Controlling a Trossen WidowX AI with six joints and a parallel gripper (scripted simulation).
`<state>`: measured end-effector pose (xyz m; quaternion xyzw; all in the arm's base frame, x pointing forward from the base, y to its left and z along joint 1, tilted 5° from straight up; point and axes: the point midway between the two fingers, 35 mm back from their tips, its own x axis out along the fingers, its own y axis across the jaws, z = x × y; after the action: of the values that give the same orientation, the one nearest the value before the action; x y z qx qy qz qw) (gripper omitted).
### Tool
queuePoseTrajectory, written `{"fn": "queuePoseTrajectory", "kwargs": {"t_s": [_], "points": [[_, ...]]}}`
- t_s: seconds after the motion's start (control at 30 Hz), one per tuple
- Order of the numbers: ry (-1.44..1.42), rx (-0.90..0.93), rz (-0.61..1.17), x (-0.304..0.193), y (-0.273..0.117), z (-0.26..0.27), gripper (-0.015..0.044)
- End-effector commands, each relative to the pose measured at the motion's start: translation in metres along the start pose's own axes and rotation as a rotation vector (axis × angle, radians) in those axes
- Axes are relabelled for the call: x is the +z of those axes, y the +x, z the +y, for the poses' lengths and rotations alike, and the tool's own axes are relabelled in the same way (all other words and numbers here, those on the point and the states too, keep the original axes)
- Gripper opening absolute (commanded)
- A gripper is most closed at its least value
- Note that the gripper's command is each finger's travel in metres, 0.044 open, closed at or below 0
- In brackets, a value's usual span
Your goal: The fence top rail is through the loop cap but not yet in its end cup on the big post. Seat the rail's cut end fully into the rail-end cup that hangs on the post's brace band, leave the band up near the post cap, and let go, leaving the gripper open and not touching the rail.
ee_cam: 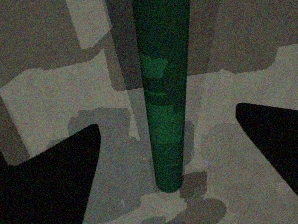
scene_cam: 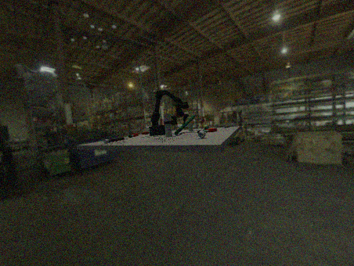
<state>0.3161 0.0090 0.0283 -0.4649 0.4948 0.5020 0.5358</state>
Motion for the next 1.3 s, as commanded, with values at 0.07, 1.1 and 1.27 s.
{"fn": "queuePoseTrajectory", "kwargs": {"t_s": [0.07, 1.1, 1.27], "points": [[0.000, 0.019, 0.007, -0.001, 0.010, 0.003, 0.0440], [0.000, 0.019, 0.006, -0.002, 0.058, 0.003, 0.0440], [0.000, 0.019, 0.006, -0.002, 0.066, 0.004, 0.0440]]}}
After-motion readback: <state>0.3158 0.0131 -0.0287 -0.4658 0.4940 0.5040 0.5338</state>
